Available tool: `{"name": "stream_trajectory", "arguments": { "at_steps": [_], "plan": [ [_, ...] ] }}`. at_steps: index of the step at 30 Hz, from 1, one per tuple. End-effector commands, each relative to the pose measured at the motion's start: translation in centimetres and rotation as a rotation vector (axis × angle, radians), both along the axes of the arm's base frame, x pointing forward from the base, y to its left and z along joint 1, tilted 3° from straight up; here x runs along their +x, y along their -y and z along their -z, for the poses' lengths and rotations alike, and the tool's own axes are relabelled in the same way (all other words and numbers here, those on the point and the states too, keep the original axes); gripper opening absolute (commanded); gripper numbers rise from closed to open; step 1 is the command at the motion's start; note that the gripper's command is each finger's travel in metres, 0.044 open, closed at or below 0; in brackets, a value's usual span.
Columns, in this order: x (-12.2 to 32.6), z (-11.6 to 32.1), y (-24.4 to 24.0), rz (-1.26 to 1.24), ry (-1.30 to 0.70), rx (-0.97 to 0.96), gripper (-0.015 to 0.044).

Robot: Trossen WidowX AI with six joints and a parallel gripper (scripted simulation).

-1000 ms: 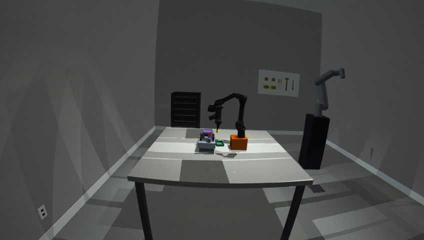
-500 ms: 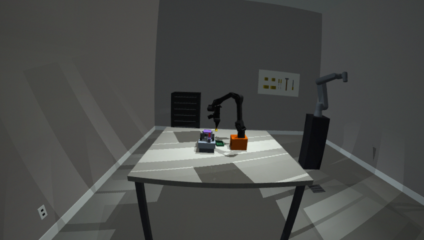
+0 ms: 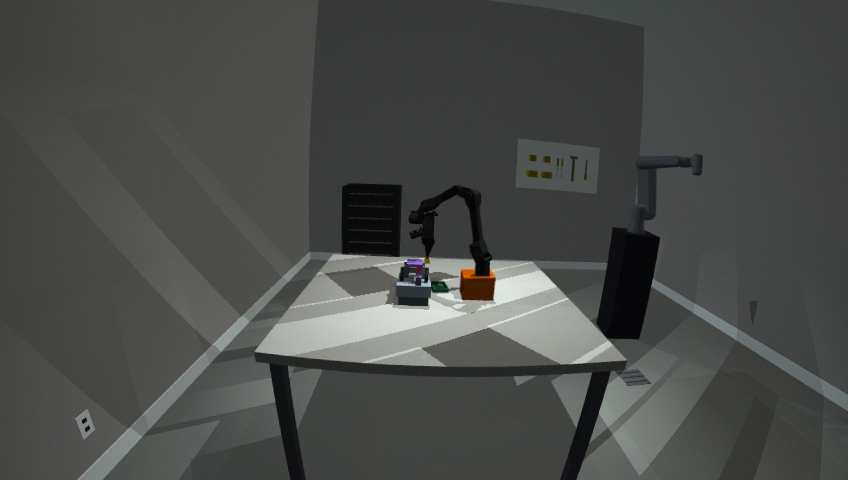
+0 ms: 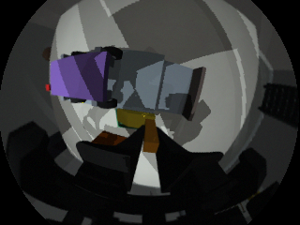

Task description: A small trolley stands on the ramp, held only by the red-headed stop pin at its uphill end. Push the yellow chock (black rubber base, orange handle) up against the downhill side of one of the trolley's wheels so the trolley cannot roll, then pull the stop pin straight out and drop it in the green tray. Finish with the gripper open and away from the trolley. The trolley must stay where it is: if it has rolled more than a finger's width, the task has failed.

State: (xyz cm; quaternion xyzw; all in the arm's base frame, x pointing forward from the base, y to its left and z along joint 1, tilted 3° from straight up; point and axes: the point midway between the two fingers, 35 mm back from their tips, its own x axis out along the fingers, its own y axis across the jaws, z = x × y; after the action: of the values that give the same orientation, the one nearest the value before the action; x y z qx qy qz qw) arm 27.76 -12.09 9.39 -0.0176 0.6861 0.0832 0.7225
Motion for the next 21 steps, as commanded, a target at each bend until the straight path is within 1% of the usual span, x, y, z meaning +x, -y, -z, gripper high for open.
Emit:
{"name": "stream_trajectory", "arguments": {
  "at_steps": [1, 21],
  "plan": [
    [0.4, 0.0, 0.0, 0.003, 0.009, 0.000, 0.0000],
    [0.8, 5.9, -0.6, 0.003, 0.009, 0.000, 0.0000]
  ]
}}
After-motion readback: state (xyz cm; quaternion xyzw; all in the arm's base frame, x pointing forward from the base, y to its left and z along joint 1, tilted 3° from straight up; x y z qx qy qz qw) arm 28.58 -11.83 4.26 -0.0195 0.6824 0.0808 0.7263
